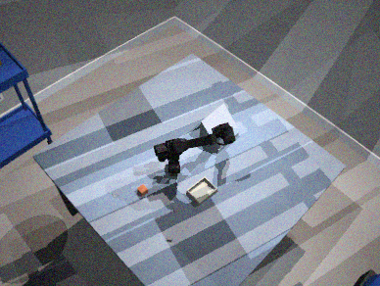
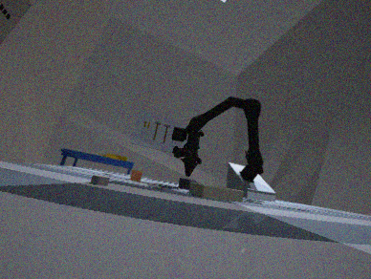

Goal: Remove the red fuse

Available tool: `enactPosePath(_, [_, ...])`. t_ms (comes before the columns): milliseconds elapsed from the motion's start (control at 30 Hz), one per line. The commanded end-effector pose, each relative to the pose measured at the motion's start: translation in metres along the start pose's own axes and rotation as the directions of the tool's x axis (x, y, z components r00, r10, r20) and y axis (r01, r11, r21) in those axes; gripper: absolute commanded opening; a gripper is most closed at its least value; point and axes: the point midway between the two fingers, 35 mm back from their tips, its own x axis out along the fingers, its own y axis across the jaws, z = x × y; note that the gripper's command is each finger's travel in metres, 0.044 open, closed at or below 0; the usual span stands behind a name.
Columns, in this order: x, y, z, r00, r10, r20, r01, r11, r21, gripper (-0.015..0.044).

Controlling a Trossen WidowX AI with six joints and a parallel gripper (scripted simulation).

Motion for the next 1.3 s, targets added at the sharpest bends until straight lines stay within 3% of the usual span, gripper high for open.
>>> enactPosePath(0, [0.007,-0.002,-0.001,1.000,0.002,-0.008,-0.001,1.000,0.008,0.0074])
enactPosePath(1133, [0.019,-0.002,-0.002,1.000,0.002,-0.008,-0.002,1.000,0.008,0.0074])
enactPosePath(1267, [0.018,-0.002,-0.001,1.000,-0.001,-0.006,0.001,1.000,0.004,0.0047])
